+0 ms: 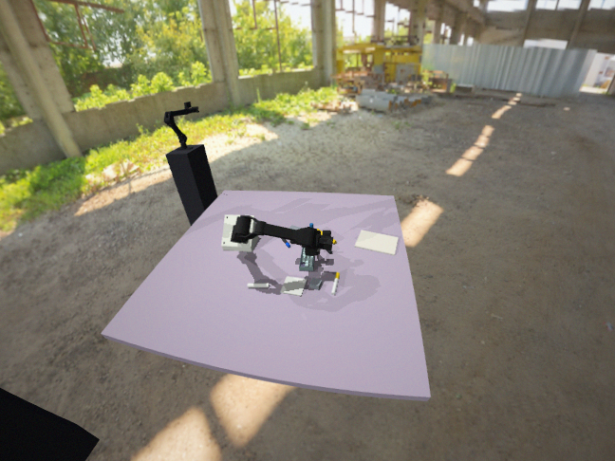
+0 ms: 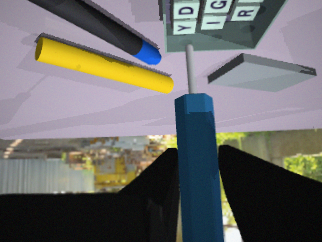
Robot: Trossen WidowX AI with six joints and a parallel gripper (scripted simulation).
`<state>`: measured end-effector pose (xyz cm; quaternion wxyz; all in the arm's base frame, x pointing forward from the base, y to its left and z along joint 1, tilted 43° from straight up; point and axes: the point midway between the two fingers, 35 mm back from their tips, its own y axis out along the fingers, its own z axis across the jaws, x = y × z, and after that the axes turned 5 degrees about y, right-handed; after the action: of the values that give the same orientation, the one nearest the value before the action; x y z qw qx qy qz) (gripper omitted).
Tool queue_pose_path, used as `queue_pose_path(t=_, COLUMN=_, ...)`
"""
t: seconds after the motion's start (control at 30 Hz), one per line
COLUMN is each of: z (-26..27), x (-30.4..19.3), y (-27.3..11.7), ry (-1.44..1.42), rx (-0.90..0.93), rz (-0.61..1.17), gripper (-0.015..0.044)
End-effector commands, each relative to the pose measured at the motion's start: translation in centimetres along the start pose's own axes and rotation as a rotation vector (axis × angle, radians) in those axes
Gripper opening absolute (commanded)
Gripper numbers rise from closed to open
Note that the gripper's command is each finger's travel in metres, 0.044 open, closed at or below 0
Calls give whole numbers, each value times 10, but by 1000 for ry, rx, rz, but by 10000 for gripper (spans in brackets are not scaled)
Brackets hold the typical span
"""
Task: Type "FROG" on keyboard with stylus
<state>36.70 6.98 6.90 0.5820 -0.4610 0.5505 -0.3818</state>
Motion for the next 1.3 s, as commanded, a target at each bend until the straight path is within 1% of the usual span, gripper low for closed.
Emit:
queue_pose_path(t=0.0, z=0, x=0, y=0, ry=0, rx=0, rz=0, gripper=84)
queue_pose_path(t=0.27, z=0, x=0, y=0, ry=0, rx=0, rz=0, gripper=31)
queue_pose_path(t=0.3, z=0, x=0, y=0, ry=0, rx=0, rz=0, gripper=5)
queue_pose_path(t=0.33, z=-1, x=-1, y=1, ry=1, rx=0, rz=0, gripper=0)
queue_pose_path(t=0.67, z=-20, x=-8, y=10, ry=9, rx=-1, rz=3, gripper=0)
queue_pose_path(t=0.97, z=-19, x=9, y=20, ry=9, rx=-1, rz=2, gripper=0)
queue_pose_path(t=1.07, z=-18, x=10, y=21, ry=9, rx=-1, rz=2, gripper=79)
queue_pose_path(t=1.27, z=-18, x=12, y=22, ry=9, rx=-1, rz=2, gripper=81)
